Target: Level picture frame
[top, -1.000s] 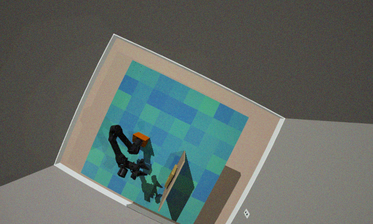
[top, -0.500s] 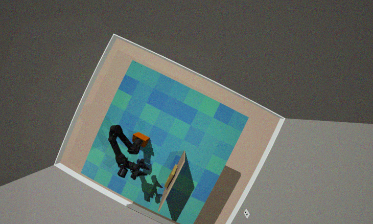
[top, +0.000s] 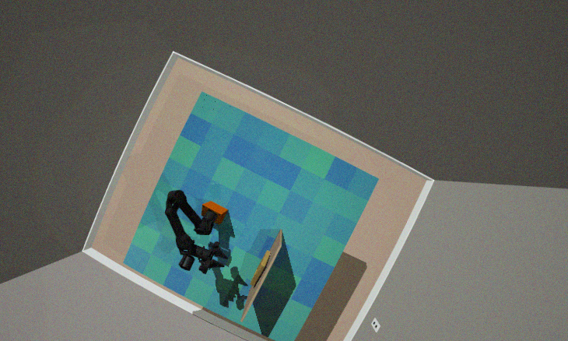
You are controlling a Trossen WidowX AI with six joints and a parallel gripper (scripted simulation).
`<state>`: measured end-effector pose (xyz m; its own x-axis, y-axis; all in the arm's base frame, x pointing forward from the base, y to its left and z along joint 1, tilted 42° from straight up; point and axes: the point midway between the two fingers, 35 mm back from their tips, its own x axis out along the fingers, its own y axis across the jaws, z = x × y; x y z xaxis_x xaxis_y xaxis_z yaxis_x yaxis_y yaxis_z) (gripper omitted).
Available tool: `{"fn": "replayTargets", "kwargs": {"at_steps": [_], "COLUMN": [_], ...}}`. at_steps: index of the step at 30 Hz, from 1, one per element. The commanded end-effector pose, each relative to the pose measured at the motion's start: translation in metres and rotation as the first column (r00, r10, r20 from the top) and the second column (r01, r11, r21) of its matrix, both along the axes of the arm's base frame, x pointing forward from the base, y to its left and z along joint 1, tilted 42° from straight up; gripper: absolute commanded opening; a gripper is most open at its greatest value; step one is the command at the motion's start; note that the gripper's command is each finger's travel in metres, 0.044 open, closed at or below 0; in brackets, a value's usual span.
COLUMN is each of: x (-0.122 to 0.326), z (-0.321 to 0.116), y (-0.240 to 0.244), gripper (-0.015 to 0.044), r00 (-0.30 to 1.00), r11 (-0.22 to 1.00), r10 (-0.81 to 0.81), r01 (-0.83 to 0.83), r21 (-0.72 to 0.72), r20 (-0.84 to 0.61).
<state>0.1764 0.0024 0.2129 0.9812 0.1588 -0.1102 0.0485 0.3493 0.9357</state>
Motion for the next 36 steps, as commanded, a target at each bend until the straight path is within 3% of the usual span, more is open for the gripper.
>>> {"fn": "replayTargets", "kwargs": {"at_steps": [1,13,25,36], "x": [-0.001,0.001,0.072,0.071], "z": [0.001,0.0,-0.029,-0.028], "y": [0.001,-0.001,-0.016,-0.02], "gripper": [0.026,0.026,0.026,0.026], "r00": [1.0,1.0,0.993,0.992], "r11": [1.0,1.0,0.999,0.999], "r10": [0.004,0.0,0.02,0.021], "r01": [-0.004,0.0,-0.017,-0.018], "r21": [-0.007,-0.001,-0.029,-0.029], "r20": [0.005,0.001,0.116,0.123]}}
